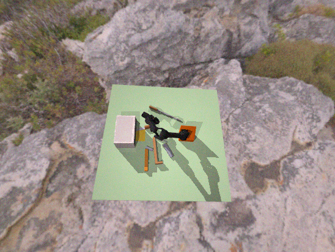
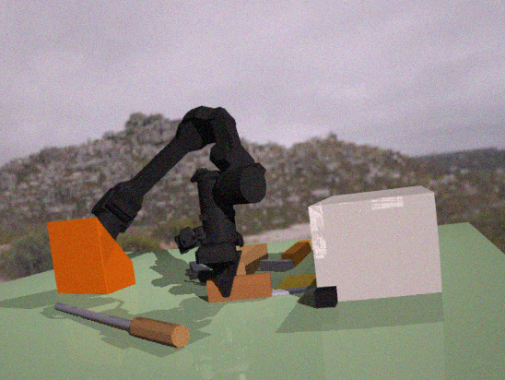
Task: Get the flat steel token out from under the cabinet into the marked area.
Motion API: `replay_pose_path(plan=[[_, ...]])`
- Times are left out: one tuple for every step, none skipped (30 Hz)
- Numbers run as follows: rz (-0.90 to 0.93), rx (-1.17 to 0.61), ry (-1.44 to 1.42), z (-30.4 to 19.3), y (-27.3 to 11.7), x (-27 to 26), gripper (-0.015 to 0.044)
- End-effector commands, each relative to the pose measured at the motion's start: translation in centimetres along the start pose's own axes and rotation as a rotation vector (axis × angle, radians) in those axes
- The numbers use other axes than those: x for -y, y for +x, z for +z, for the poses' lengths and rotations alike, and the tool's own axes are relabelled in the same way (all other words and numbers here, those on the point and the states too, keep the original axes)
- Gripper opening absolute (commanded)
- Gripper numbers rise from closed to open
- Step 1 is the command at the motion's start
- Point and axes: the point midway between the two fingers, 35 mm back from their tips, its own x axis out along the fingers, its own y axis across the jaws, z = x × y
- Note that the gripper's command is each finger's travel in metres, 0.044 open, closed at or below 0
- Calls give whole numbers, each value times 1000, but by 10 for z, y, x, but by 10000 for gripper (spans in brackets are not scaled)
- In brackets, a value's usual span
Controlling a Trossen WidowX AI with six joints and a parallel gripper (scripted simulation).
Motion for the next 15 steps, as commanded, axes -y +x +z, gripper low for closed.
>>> replay_pose_path(plan=[[1,-3,-3,-9,0,0,0],[1,-3,-3,-10,0,0,0],[1,-3,-3,-11,0,0,0],[1,-3,-3,-12,0,0,0],[1,-4,-4,-13,0,0,0],[1,-4,-4,-14,0,0,0],[1,-4,-4,-16,0,0,0],[1,-4,-4,-17,0,0,0],[1,-4,-4,-18,0,0,0],[1,-4,-4,-19,0,0,0],[1,-4,-4,-20,0,0,0],[1,-4,-4,-21,0,0,0],[1,-4,-4,-22,0,0,0],[1,-4,-4,-23,0,0,0],[1,-4,-4,-24,0,0,0]])
